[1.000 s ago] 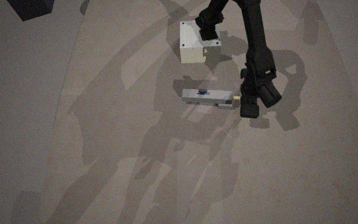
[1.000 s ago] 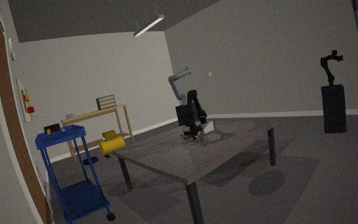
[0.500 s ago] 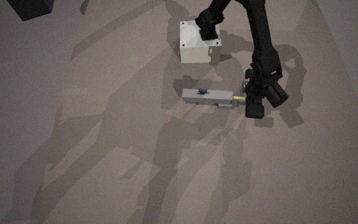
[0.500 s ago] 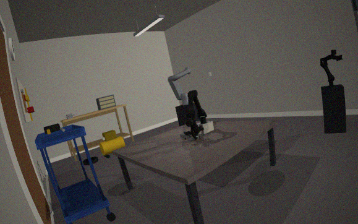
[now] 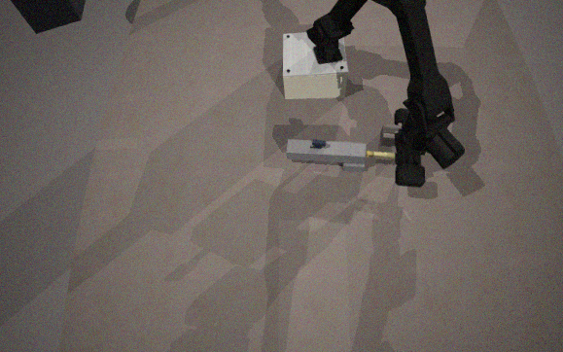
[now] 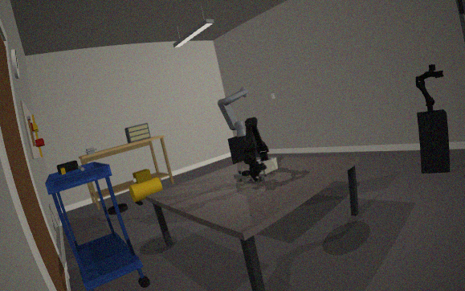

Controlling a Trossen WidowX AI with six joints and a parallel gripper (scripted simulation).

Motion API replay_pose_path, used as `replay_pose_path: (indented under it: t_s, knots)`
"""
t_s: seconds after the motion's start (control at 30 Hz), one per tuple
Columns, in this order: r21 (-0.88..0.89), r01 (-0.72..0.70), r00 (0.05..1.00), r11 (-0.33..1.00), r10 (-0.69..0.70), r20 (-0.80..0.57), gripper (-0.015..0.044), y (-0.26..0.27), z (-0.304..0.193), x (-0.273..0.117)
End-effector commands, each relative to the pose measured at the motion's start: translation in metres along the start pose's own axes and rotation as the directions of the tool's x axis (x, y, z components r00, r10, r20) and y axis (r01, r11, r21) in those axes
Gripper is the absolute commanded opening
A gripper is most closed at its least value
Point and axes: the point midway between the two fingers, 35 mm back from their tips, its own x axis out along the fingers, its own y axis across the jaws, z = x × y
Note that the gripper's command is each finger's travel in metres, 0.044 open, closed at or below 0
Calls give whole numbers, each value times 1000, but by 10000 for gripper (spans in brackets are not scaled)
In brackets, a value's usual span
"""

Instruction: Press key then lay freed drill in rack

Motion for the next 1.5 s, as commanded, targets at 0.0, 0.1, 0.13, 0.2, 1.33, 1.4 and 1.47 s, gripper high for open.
replay_pose_path:
  t_s: [0.0, 0.1, 0.13, 0.2, 1.33, 1.4, 1.47]
  knots:
    - [2, -2, 1000, 1000, 2, 6, 0, 0, 9, -2]
    - [2, -2, 1000, 1000, 2, 6, 0, 0, 12, -2]
    - [2, -2, 1000, 1000, 2, 6, 0, 0, 13, -2]
    - [2, -2, 1000, 1000, 2, 6, 0, 0, 16, -2]
    - [2, -1, 1000, 1000, 1, 7, 0, 0, 25, -18]
    - [2, -1, 1000, 1000, 1, 7, 0, 0, 25, -19]
    - [2, -1, 1000, 1000, 1, 7, 0, 0, 25, -20]
